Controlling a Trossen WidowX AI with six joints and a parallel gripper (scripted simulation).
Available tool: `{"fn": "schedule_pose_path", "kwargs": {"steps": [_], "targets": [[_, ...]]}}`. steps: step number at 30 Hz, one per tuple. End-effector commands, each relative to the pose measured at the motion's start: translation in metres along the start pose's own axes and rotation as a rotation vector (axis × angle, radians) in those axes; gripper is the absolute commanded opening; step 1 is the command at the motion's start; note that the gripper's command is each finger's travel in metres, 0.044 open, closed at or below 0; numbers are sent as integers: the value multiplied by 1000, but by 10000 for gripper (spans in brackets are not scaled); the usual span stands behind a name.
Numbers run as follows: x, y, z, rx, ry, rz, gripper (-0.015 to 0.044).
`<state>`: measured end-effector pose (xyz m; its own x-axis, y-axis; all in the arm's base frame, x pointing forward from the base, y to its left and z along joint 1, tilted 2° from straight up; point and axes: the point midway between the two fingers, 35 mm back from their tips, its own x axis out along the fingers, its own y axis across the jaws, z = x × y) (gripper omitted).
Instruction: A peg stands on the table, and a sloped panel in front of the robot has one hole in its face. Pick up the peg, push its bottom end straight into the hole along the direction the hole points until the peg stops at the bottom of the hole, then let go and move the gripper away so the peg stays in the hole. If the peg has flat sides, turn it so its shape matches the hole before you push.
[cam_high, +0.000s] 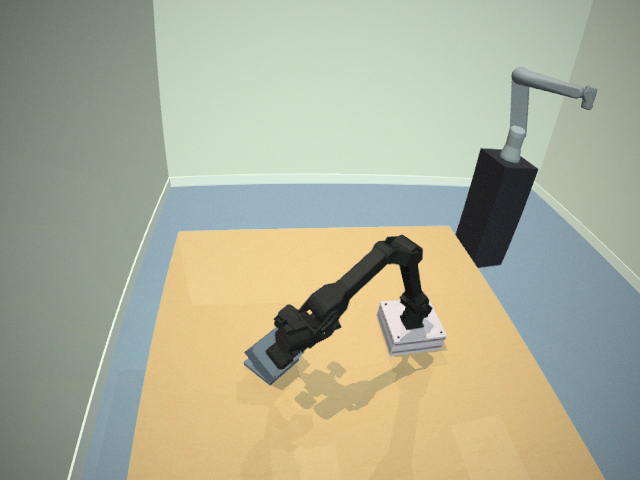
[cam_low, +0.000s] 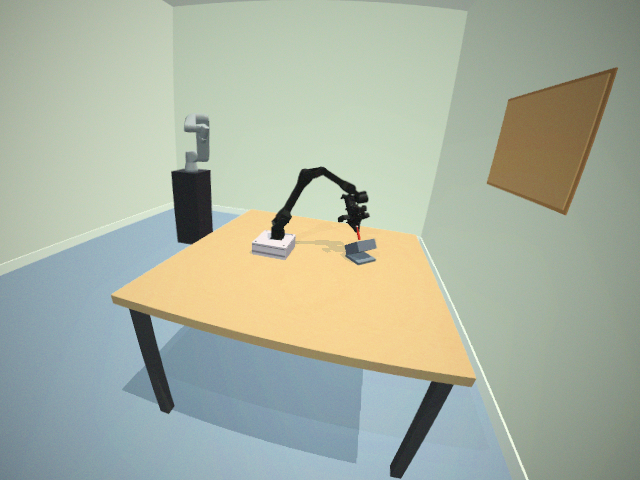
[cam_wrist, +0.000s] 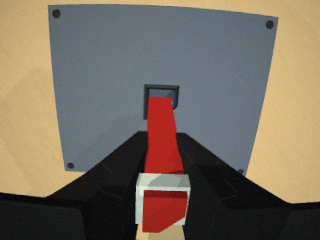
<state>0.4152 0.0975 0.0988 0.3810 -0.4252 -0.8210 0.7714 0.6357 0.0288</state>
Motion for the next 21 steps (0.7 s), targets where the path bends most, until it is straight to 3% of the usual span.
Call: {"fn": "schedule_pose_path", "kwargs": {"steps": [1,21], "targets": [[3,-2,-1,-2,1,-4,0],[12,-3,0,-2,1,-4,0]]}}
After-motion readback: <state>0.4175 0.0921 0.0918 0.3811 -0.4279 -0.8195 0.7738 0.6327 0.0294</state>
